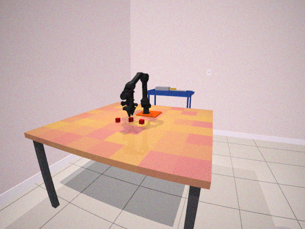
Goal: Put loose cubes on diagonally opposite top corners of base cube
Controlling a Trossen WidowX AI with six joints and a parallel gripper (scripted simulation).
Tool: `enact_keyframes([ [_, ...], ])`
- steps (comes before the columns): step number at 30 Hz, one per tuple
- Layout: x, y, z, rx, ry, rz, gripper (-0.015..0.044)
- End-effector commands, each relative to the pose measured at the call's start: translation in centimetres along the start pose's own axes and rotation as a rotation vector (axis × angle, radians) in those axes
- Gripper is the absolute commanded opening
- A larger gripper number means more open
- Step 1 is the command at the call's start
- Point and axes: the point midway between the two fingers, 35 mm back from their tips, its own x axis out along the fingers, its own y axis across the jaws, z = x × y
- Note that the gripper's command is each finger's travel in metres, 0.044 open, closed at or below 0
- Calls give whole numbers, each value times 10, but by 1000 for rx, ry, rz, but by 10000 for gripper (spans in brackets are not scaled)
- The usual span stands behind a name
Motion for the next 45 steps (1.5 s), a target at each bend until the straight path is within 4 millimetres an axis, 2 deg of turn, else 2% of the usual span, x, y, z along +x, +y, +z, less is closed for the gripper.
enact_keyframes([
  [1, 7, 0, -1, -5, 6, 0, 265],
  [17, 30, -1, -1, -5, 6, 0, 265],
  [23, 30, -1, -1, -5, 6, 0, 107],
  [27, 30, 0, -1, -5, 6, 0, 105],
  [45, -24, 5, 0, -5, 5, 1, 105],
])
